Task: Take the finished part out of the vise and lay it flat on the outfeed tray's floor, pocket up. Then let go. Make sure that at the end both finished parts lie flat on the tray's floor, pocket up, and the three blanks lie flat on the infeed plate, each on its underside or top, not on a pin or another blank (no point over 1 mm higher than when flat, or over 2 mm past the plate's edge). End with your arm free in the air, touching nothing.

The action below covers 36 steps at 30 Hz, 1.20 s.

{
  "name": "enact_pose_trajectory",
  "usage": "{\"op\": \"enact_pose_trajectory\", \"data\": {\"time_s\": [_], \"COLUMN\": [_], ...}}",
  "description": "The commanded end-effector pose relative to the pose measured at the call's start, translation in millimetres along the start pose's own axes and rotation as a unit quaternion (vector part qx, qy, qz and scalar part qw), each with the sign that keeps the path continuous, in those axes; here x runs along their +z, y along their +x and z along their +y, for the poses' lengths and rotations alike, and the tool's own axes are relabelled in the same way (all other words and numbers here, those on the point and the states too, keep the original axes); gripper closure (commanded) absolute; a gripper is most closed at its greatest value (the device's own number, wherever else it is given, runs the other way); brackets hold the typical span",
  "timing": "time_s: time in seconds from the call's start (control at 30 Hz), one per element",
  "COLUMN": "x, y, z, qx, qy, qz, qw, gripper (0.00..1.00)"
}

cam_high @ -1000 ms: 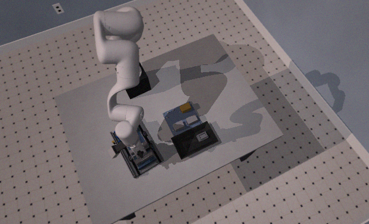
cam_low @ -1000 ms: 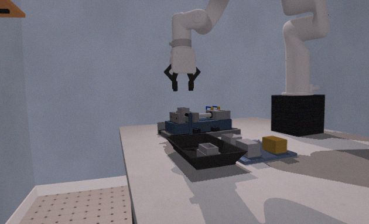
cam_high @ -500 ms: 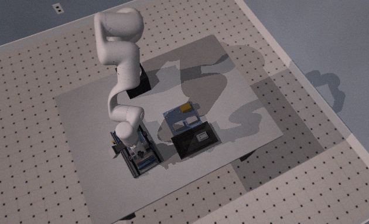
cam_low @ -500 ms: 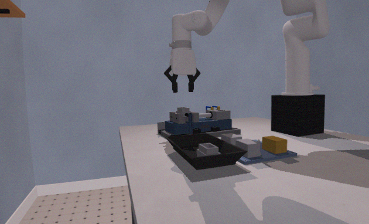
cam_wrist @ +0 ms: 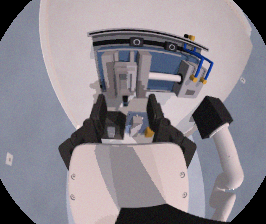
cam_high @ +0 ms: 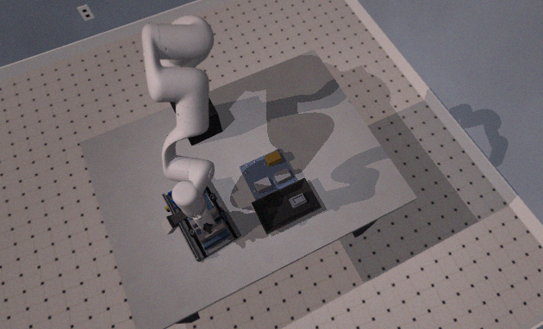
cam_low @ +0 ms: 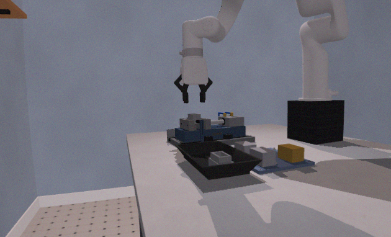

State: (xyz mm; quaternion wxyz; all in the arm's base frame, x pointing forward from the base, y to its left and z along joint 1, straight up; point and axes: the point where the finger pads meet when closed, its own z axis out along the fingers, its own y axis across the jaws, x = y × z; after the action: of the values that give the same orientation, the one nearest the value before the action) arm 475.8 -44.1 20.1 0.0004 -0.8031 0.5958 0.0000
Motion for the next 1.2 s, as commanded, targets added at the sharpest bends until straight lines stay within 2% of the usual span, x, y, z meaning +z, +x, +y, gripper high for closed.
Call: {"op": "enact_pose_trajectory", "data": {"time_s": [0.0,0.63,1.17], "x": [7,33,37], "y": [1,1,1], "z": [-2,-2,-2], "qx": [0.0,0.0,0.0], "qy": [0.002,0.002,0.002], "qz": [0.0,0.0,0.0], "qw": [1.0,1.0,1.0], "gripper": [0.31,0.31,0.31]}}
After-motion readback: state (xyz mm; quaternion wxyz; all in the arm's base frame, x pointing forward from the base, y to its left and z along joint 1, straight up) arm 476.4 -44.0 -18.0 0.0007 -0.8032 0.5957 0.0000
